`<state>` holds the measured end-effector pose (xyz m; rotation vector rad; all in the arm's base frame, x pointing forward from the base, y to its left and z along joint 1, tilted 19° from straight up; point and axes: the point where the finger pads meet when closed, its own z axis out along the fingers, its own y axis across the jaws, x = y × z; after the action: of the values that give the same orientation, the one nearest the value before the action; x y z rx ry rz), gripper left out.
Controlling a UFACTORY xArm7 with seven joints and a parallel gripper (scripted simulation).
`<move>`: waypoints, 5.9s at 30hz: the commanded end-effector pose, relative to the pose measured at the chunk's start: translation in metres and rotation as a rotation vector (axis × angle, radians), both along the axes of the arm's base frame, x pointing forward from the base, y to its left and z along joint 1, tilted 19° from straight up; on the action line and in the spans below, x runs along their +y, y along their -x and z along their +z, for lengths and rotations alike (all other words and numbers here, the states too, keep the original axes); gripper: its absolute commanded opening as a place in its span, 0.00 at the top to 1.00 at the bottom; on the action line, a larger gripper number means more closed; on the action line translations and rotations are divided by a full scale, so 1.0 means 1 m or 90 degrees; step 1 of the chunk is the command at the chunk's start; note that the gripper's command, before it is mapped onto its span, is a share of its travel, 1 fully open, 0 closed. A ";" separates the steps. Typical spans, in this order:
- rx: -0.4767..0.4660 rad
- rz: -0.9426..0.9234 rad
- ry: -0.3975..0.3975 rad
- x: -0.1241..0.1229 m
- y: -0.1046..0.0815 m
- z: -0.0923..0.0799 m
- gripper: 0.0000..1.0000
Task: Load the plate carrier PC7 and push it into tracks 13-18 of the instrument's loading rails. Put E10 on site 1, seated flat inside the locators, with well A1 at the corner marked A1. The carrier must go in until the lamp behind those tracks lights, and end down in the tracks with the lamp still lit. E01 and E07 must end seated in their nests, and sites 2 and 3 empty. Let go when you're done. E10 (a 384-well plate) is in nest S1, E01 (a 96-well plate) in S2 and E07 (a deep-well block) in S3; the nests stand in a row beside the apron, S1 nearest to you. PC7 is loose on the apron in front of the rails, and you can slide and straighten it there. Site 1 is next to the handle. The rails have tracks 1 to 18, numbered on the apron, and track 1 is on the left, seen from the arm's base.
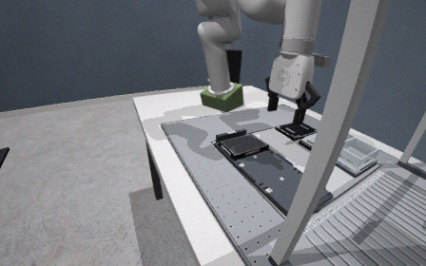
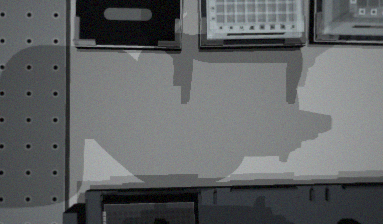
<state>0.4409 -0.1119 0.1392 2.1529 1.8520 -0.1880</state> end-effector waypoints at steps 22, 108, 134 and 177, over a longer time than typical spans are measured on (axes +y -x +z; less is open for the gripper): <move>-0.001 0.000 0.003 0.028 -0.042 -0.008 0.00; 0.000 0.000 0.003 -0.003 -0.051 -0.104 0.00; 0.000 0.000 0.003 -0.007 -0.052 -0.117 0.00; 0.000 0.000 0.003 -0.022 -0.050 -0.113 0.00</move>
<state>0.4889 -0.1326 0.0240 2.1526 1.8505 -0.1972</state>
